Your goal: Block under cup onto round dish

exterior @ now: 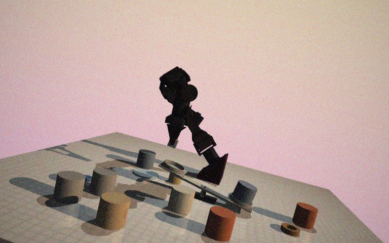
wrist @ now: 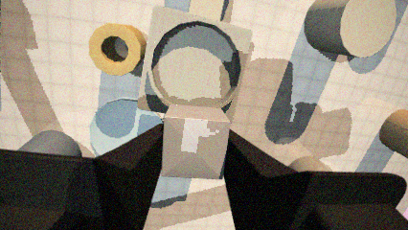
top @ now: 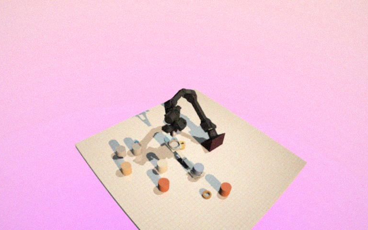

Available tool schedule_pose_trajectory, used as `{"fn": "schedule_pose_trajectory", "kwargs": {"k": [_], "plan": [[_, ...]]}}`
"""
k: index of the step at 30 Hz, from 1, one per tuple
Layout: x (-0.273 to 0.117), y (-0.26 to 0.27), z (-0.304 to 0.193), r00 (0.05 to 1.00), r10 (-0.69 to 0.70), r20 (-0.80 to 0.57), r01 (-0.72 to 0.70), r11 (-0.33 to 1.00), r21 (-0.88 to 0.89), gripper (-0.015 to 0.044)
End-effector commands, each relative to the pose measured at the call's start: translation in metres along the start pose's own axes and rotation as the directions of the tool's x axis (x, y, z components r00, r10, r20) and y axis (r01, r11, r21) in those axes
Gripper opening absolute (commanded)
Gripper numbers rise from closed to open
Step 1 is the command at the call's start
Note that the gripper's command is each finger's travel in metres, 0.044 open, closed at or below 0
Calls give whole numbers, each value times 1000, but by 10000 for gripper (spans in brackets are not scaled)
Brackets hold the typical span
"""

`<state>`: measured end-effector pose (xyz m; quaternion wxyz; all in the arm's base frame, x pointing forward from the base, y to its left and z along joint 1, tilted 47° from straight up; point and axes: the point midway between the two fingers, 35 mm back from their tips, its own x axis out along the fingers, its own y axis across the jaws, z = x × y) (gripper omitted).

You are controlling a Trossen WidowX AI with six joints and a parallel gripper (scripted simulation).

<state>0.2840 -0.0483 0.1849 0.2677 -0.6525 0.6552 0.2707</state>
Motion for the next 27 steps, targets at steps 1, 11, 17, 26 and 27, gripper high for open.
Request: {"fn": "schedule_pose_trajectory", "kwargs": {"k": [1,11,17,26,27], "plan": [[11,7,-13,1000,10,-2,-10,1000,5,0],[41,33,-50,999,39,-10,-38,999,38,0],[57,52,-70,998,59,-22,-58,997,58,0],[72,72,-86,996,82,-36,-79,994,77,0],[74,72,-86,996,82,-36,-79,994,77,0]]}}
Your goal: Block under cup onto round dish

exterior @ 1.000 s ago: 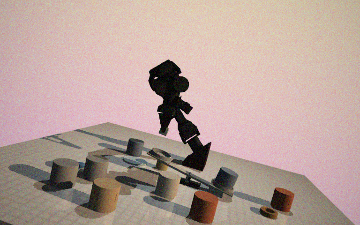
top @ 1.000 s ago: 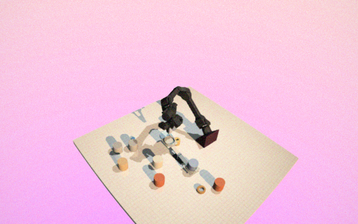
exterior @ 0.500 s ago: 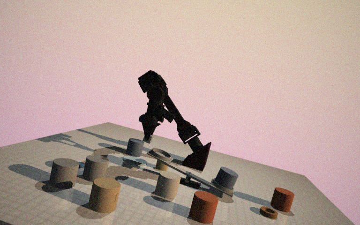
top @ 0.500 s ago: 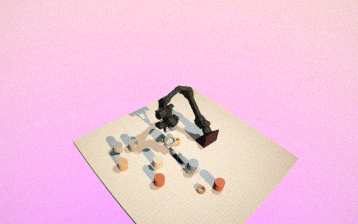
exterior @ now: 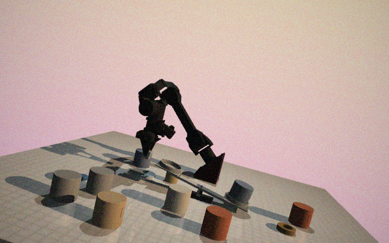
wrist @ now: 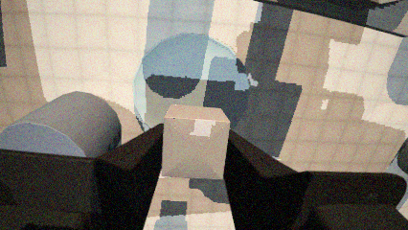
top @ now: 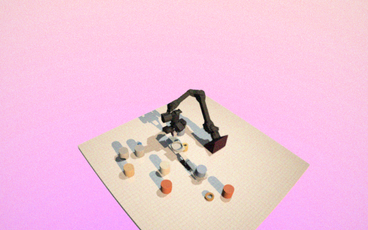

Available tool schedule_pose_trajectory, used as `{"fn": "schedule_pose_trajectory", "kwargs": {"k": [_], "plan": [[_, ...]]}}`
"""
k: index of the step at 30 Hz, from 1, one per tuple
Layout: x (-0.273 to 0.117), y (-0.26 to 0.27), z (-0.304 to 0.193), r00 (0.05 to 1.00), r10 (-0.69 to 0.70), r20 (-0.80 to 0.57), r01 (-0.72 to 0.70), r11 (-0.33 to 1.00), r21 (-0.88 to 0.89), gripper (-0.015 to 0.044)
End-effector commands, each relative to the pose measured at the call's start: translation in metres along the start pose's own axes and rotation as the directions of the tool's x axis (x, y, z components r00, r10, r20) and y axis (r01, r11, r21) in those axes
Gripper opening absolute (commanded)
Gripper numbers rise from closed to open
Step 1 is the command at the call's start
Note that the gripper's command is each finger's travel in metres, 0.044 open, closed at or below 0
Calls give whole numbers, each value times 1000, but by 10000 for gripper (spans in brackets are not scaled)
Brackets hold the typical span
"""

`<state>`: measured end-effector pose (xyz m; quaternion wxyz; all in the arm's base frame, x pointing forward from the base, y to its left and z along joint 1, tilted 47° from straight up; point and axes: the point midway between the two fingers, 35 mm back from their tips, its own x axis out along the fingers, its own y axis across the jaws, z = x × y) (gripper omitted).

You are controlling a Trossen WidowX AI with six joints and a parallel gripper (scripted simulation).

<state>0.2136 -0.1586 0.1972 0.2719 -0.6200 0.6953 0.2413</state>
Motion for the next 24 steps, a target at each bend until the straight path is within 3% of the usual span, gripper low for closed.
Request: {"fn": "schedule_pose_trajectory", "kwargs": {"k": [1,9,24], "plan": [[7,1,0,1000,3,-2,-3,1000,-8,0],[39,2,0,1000,3,-4,-3,1000,-7,0],[56,2,-1,1000,3,-5,-3,1000,-7,0]]}}
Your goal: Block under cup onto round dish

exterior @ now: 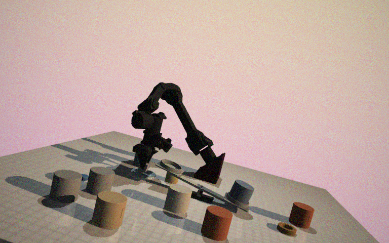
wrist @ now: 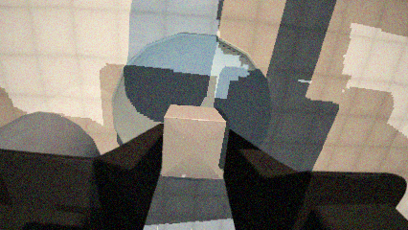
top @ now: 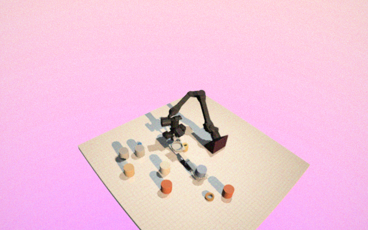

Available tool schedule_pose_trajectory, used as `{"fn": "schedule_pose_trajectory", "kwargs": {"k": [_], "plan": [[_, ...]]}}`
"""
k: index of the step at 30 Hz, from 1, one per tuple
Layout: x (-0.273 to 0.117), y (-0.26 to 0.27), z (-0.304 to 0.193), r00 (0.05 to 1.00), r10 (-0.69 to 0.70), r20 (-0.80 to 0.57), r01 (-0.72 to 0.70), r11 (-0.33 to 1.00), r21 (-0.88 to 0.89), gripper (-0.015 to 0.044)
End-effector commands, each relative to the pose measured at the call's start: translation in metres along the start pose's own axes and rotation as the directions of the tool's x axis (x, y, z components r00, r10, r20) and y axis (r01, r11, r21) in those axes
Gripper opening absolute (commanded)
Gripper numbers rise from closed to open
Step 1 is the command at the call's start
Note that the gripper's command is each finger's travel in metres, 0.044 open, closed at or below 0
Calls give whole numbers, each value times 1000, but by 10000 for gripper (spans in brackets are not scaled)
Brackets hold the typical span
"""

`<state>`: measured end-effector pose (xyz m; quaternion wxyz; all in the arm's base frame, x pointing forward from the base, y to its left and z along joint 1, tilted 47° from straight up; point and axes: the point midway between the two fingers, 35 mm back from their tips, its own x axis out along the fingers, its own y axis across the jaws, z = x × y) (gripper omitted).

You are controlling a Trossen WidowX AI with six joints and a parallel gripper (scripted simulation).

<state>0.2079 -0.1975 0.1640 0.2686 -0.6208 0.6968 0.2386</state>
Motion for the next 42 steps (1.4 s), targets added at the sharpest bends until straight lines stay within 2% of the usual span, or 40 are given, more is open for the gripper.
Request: {"fn": "schedule_pose_trajectory", "kwargs": {"k": [1,4,21,30,35,38,42], "plan": [[6,1,2,1000,2,4,-2,1000,-7,0],[10,1,2,1000,2,3,-2,1000,-7,0],[4,-1,0,1000,-7,0,7,1000,8,440],[-14,-11,-1,998,-65,7,64,994,89,440],[-50,0,2,1000,0,7,0,1000,-4,440],[-53,1,2,1000,2,7,-2,1000,-7,440],[-85,1,2,1000,-9,10,9,1000,-1,440]]}}
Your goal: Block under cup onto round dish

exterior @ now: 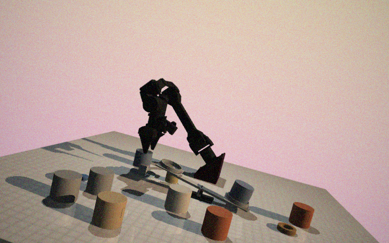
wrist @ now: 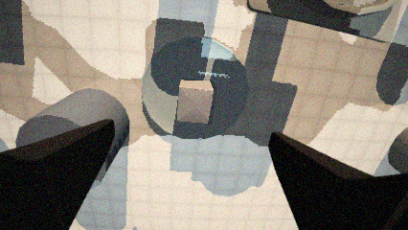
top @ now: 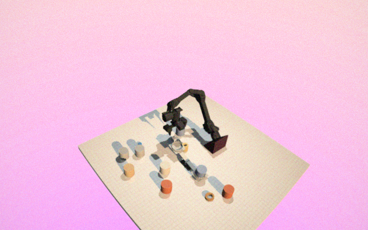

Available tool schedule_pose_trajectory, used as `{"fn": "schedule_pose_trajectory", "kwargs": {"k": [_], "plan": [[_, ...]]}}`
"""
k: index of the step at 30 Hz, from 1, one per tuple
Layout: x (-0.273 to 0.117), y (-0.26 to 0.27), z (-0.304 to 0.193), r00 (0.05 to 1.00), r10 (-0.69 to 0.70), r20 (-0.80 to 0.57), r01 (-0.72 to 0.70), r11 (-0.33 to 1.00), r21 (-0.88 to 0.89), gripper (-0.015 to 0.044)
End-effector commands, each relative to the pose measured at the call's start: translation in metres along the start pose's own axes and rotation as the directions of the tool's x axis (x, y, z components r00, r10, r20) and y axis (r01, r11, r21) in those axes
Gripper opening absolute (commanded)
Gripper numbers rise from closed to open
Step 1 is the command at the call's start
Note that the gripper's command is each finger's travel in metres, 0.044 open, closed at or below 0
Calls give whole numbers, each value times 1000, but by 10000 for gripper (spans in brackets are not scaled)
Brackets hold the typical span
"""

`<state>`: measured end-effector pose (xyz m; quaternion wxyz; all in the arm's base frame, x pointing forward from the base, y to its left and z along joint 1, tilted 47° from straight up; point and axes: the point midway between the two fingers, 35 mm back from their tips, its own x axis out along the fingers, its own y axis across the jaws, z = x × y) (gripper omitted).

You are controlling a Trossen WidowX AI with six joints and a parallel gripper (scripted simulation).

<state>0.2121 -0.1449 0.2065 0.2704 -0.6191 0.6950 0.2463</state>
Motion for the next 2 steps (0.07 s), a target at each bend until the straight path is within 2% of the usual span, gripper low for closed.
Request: {"fn": "schedule_pose_trajectory", "kwargs": {"k": [1,2], "plan": [[-19,0,-2,1000,-14,-4,14,1000,8,440],[-19,0,-2,1000,-14,-4,14,1000,8,440]]}}
